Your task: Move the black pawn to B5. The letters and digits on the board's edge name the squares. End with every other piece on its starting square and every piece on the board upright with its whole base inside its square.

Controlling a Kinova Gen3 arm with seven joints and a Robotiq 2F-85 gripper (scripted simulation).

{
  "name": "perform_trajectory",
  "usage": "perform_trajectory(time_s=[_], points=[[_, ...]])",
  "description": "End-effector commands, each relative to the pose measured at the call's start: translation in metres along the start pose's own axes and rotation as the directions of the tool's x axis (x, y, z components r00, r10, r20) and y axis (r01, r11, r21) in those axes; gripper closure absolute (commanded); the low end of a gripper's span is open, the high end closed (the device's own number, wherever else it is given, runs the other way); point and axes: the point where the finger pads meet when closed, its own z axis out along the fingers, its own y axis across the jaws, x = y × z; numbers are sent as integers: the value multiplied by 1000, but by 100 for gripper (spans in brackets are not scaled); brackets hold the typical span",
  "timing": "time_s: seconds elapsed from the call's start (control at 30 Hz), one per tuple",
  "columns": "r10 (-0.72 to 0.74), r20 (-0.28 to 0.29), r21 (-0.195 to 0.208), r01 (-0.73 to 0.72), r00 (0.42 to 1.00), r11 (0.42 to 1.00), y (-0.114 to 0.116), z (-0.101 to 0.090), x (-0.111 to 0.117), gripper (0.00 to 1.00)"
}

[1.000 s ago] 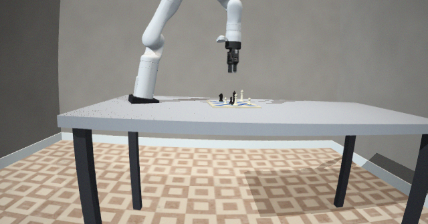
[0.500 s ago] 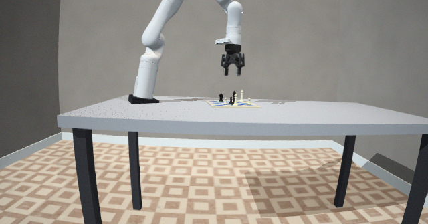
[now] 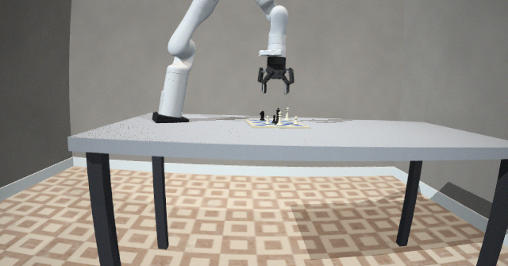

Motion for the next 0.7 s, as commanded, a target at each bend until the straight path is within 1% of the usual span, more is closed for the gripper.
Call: perform_trajectory(time_s=[0.0, 0.03, 0.1, 0.27, 0.4, 0.53, 0.67], points=[[-106, 0, 2, 106, 994, 994, -2, 5, 4, 0], [-138, 1, 2, 138, 990, 990, -2, 6, 3, 0], [-138, 1, 2, 138, 990, 990, -2, 6, 3, 0], [-270, 4, 4, 270, 963, 963, -2, 9, 2, 0], [-343, 6, 7, 343, 939, 939, -2, 11, 1, 0], [-387, 7, 9, 387, 922, 922, -2, 11, 0, 0], [-400, 7, 10, 400, 917, 917, -3, 12, 0, 0]])
